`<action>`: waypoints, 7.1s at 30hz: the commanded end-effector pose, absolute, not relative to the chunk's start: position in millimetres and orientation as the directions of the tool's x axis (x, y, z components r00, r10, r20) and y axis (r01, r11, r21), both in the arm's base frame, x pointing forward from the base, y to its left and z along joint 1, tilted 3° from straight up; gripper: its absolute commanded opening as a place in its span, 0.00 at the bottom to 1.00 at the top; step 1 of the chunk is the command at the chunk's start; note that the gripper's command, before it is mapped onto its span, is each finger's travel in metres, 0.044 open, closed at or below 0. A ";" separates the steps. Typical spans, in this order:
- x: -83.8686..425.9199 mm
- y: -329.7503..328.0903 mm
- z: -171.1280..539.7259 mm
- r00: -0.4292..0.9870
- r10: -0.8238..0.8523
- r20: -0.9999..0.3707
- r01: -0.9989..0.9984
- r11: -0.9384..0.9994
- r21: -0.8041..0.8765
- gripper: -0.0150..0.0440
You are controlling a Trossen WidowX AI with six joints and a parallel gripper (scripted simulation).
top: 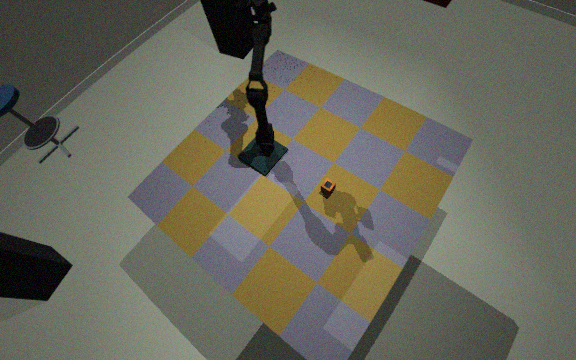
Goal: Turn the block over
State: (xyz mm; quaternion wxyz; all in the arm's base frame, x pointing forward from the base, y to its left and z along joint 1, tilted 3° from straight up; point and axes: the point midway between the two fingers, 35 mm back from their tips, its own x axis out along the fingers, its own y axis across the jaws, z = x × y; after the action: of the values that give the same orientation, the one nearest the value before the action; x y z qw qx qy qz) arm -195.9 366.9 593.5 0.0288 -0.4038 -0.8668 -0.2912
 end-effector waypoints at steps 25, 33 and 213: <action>184.3 414.9 434.7 0.218 0.938 -0.271 0.345 0.186 0.920 1.00; 278.6 362.8 382.1 0.410 0.798 -0.443 0.242 0.373 0.896 1.00; 387.2 -76.8 83.5 0.717 -0.111 -0.688 0.166 0.986 0.013 0.25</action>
State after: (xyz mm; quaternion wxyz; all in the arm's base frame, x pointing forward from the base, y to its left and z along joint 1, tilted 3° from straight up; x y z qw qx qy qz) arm 384.3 -76.9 87.2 -0.9141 -0.0365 -0.3968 0.0751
